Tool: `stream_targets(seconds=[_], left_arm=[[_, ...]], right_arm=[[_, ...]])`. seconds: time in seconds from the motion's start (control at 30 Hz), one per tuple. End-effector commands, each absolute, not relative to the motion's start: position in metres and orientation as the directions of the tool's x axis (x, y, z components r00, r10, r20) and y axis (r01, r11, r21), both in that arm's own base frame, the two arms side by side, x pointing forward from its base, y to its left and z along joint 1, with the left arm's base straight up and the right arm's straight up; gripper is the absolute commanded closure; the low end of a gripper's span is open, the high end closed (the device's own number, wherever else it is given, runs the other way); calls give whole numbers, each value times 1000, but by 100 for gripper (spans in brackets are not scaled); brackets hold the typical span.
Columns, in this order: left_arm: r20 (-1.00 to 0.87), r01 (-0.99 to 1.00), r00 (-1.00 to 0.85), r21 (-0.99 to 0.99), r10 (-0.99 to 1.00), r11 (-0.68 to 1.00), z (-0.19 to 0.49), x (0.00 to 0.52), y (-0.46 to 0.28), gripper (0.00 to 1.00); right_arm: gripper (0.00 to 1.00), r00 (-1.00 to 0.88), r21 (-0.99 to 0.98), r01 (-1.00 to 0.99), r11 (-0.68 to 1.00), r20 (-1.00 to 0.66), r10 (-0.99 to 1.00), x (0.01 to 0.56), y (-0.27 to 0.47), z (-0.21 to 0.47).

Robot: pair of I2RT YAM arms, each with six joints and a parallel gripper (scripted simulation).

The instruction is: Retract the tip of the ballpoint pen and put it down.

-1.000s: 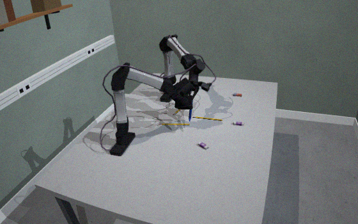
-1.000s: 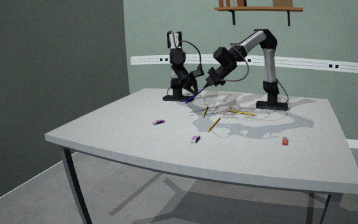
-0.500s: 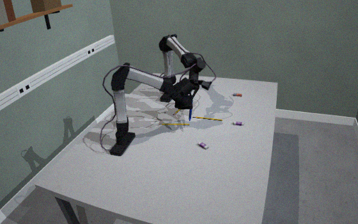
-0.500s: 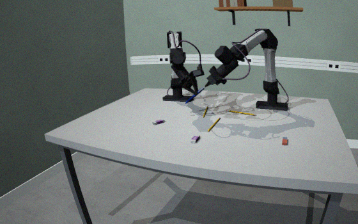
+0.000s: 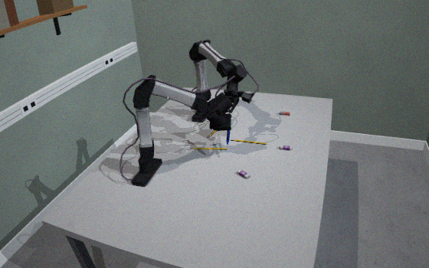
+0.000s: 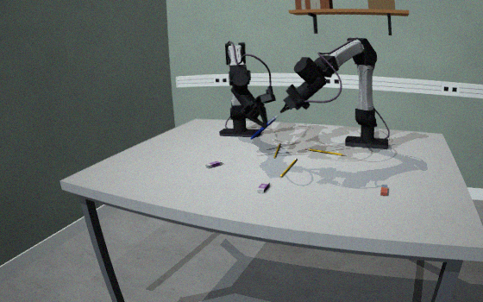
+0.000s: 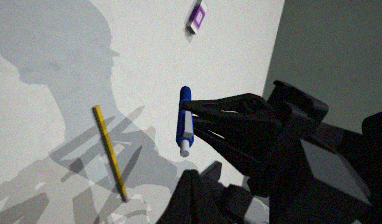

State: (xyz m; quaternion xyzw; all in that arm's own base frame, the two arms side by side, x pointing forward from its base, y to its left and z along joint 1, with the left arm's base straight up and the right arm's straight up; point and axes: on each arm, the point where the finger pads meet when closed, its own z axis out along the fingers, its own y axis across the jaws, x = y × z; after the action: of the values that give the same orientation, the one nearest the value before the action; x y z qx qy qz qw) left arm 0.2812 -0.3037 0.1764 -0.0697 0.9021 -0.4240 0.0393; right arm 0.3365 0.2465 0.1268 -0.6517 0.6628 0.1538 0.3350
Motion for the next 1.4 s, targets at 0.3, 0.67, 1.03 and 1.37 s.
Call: stream_targets(seconds=[0.3,0.67,1.03,1.37], left_arm=[[-3,-85,-991,-770,-136,632,185,275,-300,99],[-141,-8,-974,-765,-179,645,188,296,-282,99],[-435,172,-872,-701,-224,692,218,339,-242,99],[-636,260,-730,-600,-253,757,247,366,-201,99]], right_arm=[[86,91,-239,-967,90,-652,-753,339,252,126],[86,73,-232,-968,98,-632,-772,339,247,121],[86,74,-230,-969,96,-635,-769,338,248,121],[86,74,-230,-969,96,-635,-769,338,248,121]])
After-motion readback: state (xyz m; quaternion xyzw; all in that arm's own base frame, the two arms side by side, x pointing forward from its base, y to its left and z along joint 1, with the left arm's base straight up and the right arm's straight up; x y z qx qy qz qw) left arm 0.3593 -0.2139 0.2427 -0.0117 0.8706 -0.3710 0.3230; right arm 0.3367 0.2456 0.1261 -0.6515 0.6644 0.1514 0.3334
